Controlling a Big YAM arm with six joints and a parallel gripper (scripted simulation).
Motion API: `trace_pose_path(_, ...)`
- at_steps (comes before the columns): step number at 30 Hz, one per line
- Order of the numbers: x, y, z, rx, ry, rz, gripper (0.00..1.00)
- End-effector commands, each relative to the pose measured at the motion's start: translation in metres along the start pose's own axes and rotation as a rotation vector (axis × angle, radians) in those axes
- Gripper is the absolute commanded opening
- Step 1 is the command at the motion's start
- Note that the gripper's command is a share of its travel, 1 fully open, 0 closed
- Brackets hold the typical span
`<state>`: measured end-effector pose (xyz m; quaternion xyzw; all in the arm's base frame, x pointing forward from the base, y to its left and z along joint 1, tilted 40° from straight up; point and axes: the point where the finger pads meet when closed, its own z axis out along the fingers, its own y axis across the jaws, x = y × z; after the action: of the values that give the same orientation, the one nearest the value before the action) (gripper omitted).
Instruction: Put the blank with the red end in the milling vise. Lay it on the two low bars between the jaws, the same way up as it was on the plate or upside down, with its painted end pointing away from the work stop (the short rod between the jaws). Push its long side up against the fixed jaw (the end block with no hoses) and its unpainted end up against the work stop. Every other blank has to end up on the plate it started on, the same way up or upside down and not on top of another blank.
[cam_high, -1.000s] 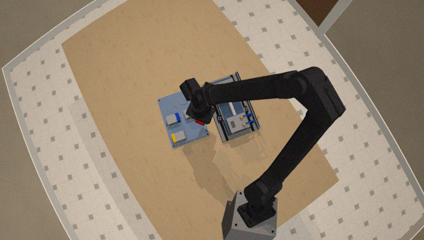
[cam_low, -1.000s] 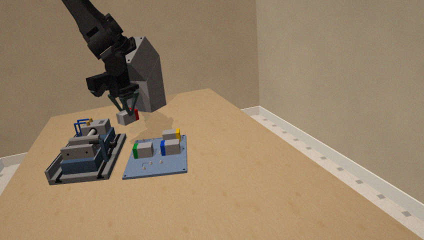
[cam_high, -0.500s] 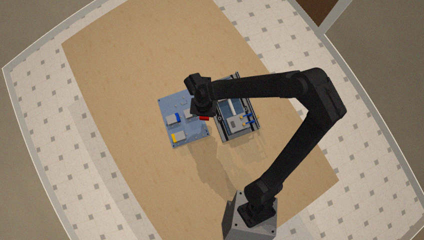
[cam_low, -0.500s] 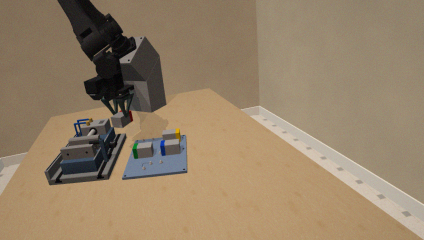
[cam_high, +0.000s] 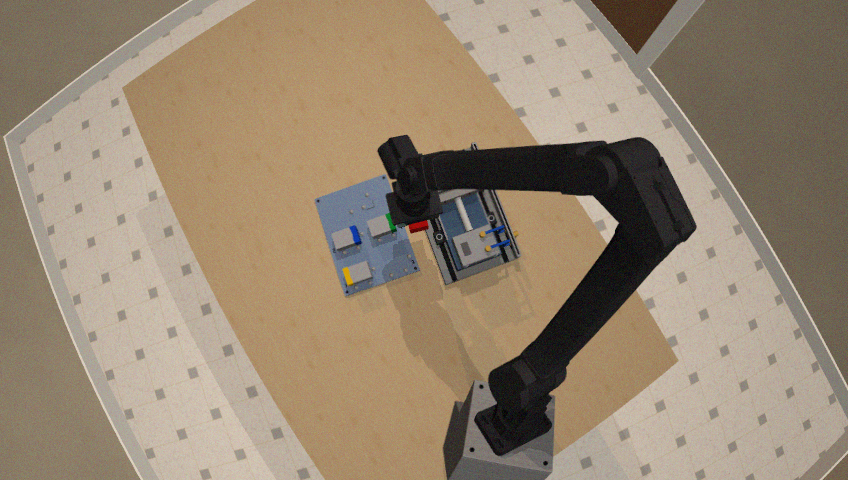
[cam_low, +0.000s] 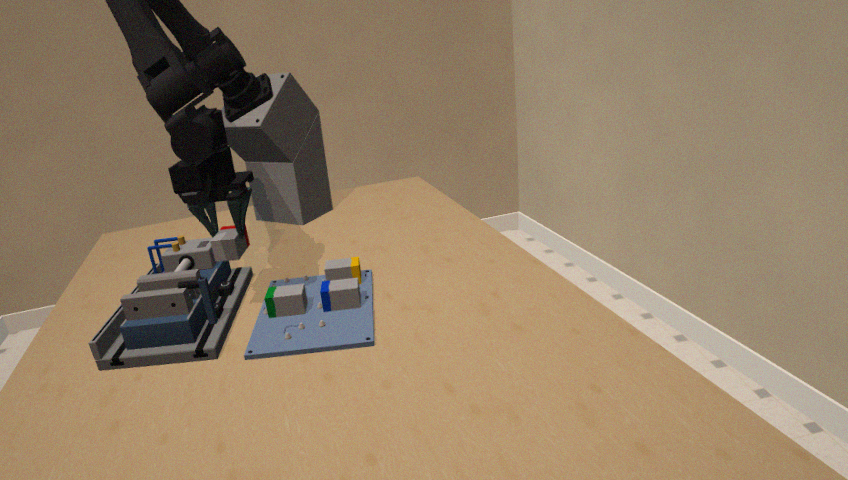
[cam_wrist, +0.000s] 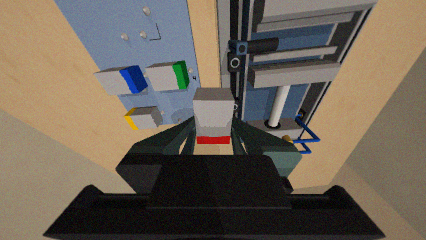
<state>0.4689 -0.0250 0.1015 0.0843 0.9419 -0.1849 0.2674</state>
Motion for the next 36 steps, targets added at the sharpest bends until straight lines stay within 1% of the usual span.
trace_pose_path(1, -0.03, -0.014, -0.02, -0.009, -0.052, -0.111, 0.0)
trace_pose_path(10, -0.041, -0.029, -0.021, -0.002, -0.055, -0.346, 0.0)
trace_pose_path(12, -0.041, -0.029, -0.021, -0.002, -0.055, -0.346, 0.0)
trace_pose_path(27, -0.057, -0.053, -0.024, 0.013, -0.059, -0.72, 0.0)
trace_pose_path(29, -0.057, -0.053, -0.024, 0.013, -0.059, -0.72, 0.0)
trace_pose_path(36, -0.063, -0.064, -0.025, 0.02, -0.061, -0.88, 0.0)
